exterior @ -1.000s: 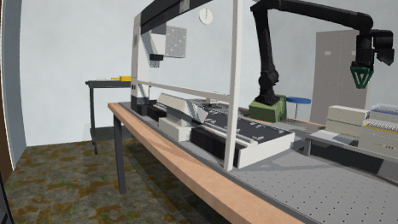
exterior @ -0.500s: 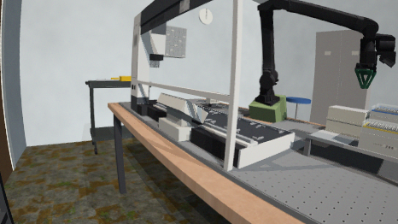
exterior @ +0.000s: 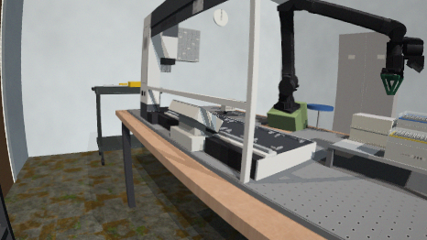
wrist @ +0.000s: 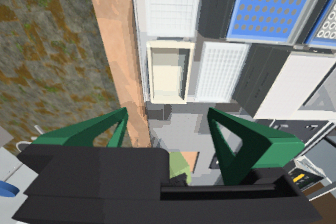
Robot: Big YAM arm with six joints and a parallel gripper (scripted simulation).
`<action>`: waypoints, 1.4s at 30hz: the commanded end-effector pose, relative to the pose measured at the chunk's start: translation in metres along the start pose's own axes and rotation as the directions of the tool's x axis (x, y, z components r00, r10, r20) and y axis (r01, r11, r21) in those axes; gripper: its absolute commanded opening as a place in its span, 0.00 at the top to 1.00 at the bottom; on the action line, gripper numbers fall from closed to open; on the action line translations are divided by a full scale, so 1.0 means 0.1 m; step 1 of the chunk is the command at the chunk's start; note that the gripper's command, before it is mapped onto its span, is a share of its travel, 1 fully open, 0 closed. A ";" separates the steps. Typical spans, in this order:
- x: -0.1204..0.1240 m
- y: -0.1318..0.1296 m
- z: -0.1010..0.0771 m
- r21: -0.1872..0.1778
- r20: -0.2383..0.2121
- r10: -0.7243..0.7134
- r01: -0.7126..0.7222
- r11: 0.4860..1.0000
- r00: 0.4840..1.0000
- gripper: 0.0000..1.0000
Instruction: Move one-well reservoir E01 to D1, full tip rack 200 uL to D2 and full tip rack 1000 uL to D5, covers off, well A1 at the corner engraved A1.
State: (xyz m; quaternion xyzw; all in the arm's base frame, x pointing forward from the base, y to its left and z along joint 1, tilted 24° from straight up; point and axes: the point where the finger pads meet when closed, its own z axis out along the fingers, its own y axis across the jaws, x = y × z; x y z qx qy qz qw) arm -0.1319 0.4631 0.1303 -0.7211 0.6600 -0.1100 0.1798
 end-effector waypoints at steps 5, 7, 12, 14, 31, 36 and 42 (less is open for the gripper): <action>-0.13 -0.04 -0.15 -0.015 0.037 0.037 -0.036 0.999 0.999 0.00; -0.13 -0.04 -0.15 -0.015 0.037 0.037 -0.036 0.999 0.999 0.00; -0.13 -0.04 -0.15 -0.015 0.037 0.037 -0.036 0.999 0.999 0.00; -0.13 -0.04 -0.15 -0.015 0.037 0.037 -0.036 0.999 0.999 0.00; -0.38 -0.62 -0.22 -0.013 0.048 0.048 -0.048 0.999 0.998 0.00; -0.46 -0.87 -0.23 -0.011 0.051 0.049 -0.049 0.999 0.998 0.00; -0.53 -1.05 -0.20 -0.009 0.045 0.046 -0.046 0.999 0.998 0.00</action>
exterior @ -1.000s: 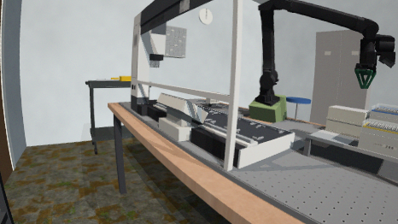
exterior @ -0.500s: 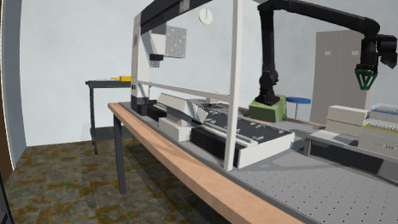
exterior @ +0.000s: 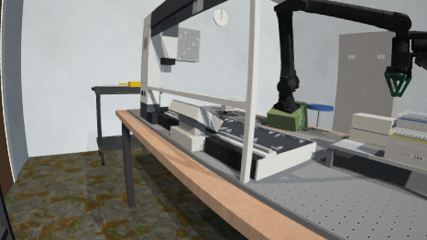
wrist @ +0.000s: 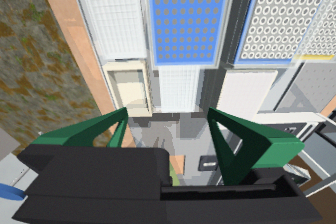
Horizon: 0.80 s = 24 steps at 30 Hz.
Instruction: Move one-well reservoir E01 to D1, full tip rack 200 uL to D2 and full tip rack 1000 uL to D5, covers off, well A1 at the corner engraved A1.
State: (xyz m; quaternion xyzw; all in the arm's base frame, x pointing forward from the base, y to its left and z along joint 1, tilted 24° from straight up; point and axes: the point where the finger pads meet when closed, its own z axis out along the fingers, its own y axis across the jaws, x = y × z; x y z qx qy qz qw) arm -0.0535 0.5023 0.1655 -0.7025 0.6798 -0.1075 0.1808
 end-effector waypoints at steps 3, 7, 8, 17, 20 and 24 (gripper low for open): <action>-0.26 -0.27 -0.18 -0.006 0.039 -0.014 0.014 1.000 0.999 0.00; -0.34 -0.45 -0.16 -0.005 0.037 -0.015 0.015 1.000 0.999 0.00; -0.36 -0.50 -0.16 -0.005 0.037 -0.015 0.015 1.000 0.999 0.00; -0.50 -0.83 -0.16 -0.003 0.037 -0.015 0.015 1.000 0.999 0.00; -0.55 -0.97 -0.16 -0.002 0.038 -0.015 0.015 1.000 0.999 0.00; -0.63 -1.16 -0.16 -0.001 0.038 -0.015 0.015 1.000 0.999 0.00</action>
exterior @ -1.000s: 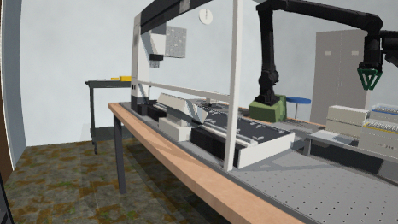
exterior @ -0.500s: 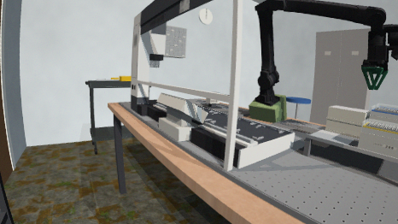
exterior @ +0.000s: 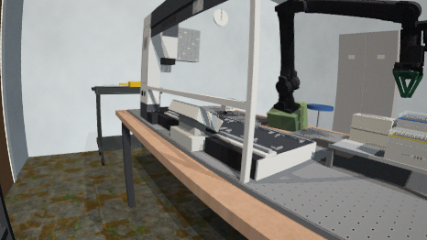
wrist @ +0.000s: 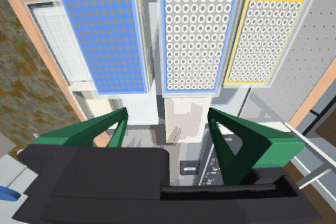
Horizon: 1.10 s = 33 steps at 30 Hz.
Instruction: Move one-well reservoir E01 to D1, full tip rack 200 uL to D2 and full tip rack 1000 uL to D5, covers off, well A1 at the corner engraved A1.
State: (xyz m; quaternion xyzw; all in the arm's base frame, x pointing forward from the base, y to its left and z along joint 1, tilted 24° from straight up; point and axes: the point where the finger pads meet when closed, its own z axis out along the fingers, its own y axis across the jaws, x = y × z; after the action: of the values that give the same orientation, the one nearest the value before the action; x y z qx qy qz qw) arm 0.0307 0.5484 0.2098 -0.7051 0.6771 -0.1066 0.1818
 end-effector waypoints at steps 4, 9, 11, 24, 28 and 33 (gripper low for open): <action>-0.25 -0.39 -0.14 0.001 0.034 -0.009 0.009 1.000 0.999 0.00; -0.31 -0.53 -0.15 0.001 0.034 -0.009 0.009 1.000 0.999 0.00; -0.34 -0.63 -0.15 0.002 0.034 -0.009 0.009 1.000 0.999 0.00; -0.55 -1.14 -0.15 0.005 0.035 -0.009 0.009 1.000 0.999 0.00; -0.62 -1.33 -0.15 0.007 0.035 -0.009 0.009 1.000 0.999 0.00; -0.71 -1.56 -0.15 0.009 0.035 -0.009 0.009 1.000 0.999 0.00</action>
State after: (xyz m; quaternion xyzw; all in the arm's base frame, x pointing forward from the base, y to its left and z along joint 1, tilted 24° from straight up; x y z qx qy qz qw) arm 0.1474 0.6095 0.2708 -0.7069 0.6748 -0.1052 0.1839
